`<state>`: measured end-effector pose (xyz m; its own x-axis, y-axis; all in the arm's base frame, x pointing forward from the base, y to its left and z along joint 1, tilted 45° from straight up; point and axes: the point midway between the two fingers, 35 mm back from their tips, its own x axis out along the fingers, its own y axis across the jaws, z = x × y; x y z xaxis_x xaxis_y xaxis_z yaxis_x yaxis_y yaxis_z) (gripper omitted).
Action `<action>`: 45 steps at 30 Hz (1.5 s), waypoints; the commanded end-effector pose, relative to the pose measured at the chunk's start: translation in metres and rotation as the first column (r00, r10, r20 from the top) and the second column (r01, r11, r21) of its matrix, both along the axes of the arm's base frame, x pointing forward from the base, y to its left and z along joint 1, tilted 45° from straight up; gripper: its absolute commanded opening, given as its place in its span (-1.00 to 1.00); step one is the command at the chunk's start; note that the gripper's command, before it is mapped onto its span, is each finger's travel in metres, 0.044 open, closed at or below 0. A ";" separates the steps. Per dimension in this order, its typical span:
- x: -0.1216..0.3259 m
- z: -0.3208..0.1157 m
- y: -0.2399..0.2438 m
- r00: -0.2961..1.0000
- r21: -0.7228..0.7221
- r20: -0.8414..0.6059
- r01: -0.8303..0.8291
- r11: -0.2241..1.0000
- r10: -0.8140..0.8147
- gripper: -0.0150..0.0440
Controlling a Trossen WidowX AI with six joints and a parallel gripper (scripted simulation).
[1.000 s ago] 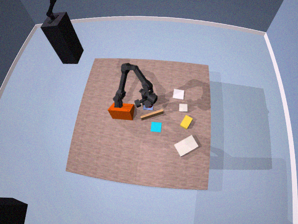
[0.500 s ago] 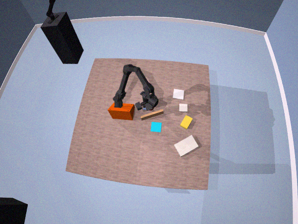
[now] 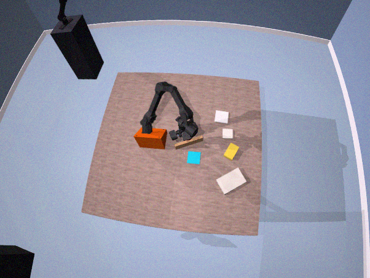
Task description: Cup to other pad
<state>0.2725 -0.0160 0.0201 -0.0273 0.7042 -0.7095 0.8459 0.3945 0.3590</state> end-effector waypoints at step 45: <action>0.041 -0.060 -0.063 1.000 -0.005 0.003 -0.004 1.000 0.004 -0.49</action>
<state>0.3120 -0.0749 -0.0341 -0.0224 0.6998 -0.7140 0.8436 0.3966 0.3621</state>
